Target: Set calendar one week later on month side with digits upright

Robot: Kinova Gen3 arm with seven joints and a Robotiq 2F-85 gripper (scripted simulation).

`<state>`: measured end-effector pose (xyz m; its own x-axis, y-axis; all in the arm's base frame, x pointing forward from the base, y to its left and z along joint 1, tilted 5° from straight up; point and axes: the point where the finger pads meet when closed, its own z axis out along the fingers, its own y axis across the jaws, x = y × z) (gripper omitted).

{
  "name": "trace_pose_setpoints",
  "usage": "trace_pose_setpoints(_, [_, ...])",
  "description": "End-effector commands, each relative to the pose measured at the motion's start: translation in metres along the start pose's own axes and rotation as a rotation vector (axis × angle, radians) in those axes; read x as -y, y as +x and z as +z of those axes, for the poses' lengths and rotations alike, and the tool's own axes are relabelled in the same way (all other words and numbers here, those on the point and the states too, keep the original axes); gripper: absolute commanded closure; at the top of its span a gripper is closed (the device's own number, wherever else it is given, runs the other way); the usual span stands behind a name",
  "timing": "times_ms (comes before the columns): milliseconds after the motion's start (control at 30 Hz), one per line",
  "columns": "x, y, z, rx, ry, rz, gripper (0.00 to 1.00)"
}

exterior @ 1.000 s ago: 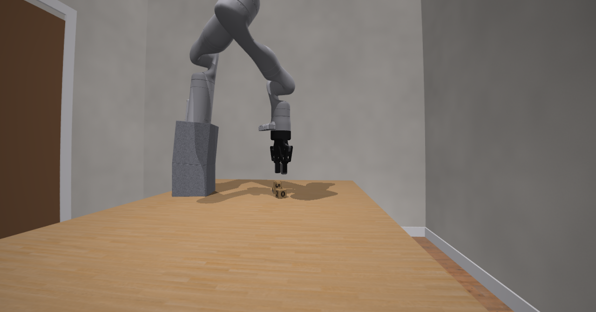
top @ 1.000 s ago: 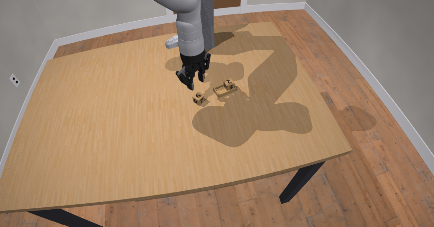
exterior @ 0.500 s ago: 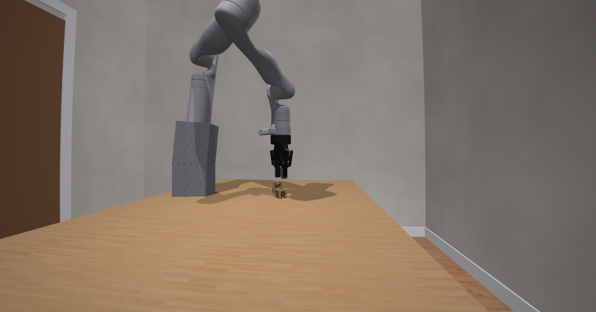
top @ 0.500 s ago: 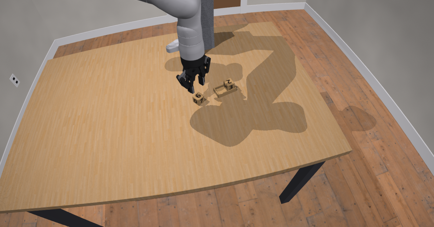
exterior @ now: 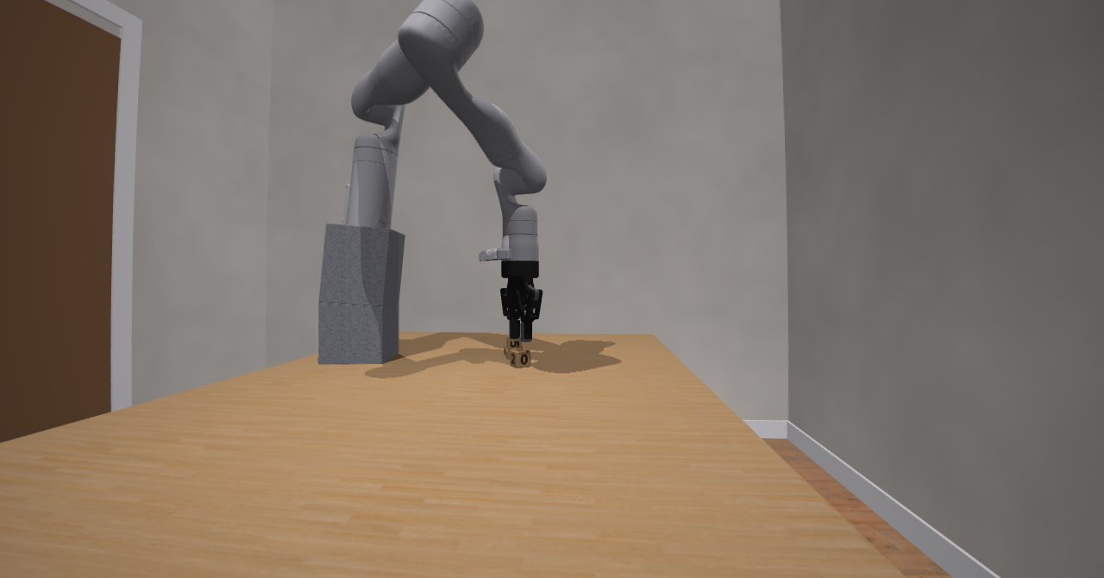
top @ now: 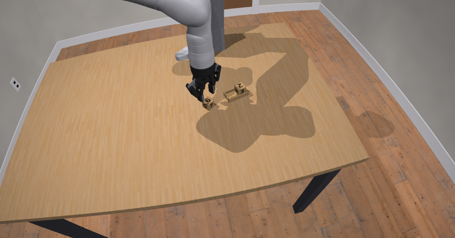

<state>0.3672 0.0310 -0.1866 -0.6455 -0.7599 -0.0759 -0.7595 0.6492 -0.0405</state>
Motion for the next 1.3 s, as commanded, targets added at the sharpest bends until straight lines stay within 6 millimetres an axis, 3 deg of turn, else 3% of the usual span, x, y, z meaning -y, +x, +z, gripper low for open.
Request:
trace_pose_setpoints(0, [-0.0013, -0.0005, 0.0022, 0.0, -0.003, 0.0, 0.52])
trace_pose_setpoints(1267, [-0.0013, -0.0005, 0.0101, 0.0, -0.003, 0.0, 0.52])
